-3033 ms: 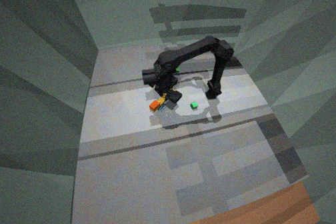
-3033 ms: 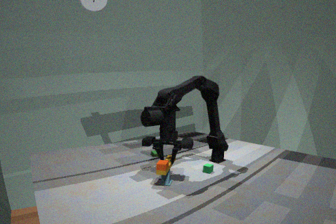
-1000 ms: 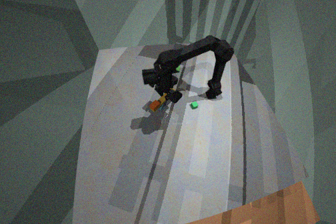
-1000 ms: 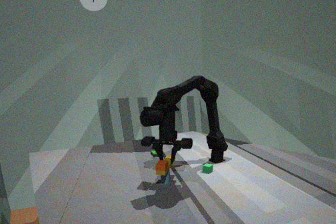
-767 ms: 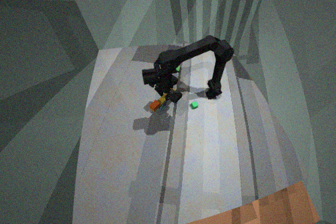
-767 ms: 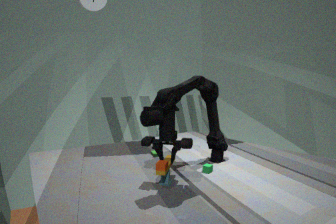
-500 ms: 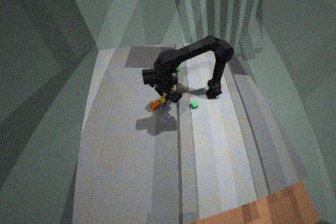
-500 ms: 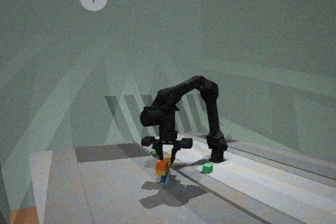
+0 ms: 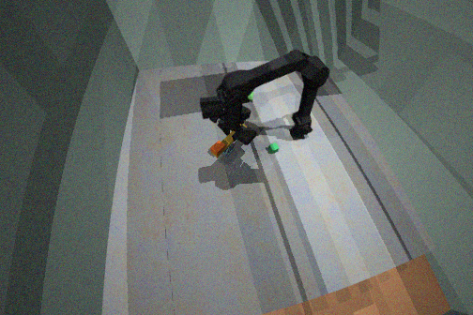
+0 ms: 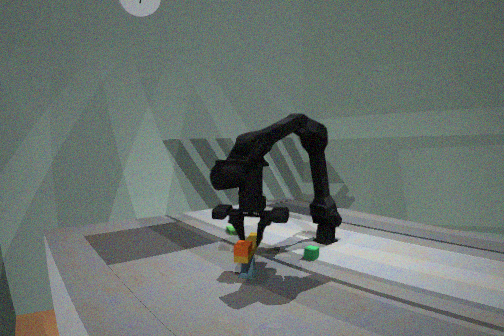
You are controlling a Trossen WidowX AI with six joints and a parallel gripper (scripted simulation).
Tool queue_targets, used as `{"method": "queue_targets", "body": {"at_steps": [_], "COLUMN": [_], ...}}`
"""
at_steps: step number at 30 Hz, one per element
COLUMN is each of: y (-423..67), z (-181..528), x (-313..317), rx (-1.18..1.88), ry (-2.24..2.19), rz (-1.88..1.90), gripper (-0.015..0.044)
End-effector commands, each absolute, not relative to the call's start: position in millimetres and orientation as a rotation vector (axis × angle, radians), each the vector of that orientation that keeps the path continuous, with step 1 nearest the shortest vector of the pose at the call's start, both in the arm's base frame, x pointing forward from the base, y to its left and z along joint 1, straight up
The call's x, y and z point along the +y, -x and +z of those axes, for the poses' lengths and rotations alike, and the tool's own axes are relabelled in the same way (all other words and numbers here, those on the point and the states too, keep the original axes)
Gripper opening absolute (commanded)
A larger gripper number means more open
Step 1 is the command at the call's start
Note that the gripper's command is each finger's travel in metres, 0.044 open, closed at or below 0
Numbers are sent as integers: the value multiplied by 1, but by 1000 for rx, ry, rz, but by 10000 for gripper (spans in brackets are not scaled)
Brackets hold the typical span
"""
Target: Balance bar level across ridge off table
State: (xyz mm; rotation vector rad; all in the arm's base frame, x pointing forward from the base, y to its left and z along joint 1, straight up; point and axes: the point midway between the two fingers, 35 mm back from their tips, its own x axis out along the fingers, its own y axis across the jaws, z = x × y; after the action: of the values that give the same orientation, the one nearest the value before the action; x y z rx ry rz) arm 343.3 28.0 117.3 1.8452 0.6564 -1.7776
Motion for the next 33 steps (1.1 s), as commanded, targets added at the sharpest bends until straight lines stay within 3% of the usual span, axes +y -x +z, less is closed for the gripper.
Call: {"method": "queue_targets", "body": {"at_steps": [1,22,28,33], "y": [-343,-343,-343,-343], "z": [117,117,117,117], "x": [28,28,28,28], "rx": [656,656,656,656], "ry": [-1845,-1845,-1845,-1845], "rz": [-1778,-1778,-1778,-1778], "gripper": [0,0,157,167]}}
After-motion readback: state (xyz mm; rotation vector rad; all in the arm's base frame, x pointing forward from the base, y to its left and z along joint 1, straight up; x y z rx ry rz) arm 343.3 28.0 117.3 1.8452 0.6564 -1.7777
